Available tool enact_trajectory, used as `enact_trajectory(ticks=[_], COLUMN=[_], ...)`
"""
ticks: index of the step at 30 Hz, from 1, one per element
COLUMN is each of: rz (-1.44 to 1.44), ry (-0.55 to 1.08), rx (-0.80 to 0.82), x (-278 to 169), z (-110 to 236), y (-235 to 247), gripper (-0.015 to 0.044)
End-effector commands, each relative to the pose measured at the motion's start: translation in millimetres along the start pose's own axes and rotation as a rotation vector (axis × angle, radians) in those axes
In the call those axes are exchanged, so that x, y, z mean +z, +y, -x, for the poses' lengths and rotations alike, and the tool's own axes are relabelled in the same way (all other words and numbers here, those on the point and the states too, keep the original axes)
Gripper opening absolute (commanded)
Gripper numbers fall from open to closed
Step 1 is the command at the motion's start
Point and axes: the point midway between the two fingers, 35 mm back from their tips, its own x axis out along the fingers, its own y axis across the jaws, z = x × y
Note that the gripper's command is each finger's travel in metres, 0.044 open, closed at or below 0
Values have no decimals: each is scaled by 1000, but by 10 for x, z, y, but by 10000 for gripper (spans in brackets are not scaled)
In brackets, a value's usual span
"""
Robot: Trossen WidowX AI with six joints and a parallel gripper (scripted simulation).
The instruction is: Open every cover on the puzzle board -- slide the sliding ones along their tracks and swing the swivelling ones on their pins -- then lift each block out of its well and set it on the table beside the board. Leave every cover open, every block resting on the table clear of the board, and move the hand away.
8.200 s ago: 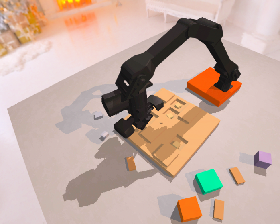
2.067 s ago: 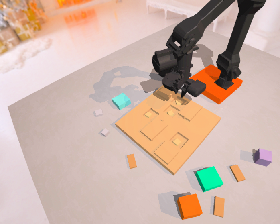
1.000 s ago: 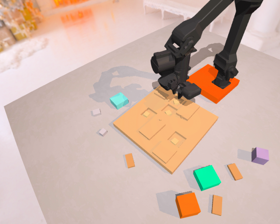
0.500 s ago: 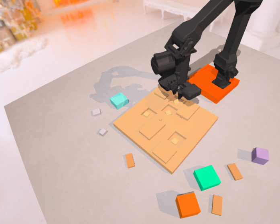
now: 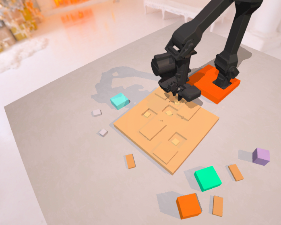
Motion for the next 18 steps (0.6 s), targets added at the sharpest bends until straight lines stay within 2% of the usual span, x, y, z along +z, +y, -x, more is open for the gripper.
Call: enact_trajectory(ticks=[1, 18], rz=[-4, -4], ry=[10, 10], rx=[0, 0], x=[-18, -19], z=[-67, -180], y=[-2, -2], gripper=[144, 144])
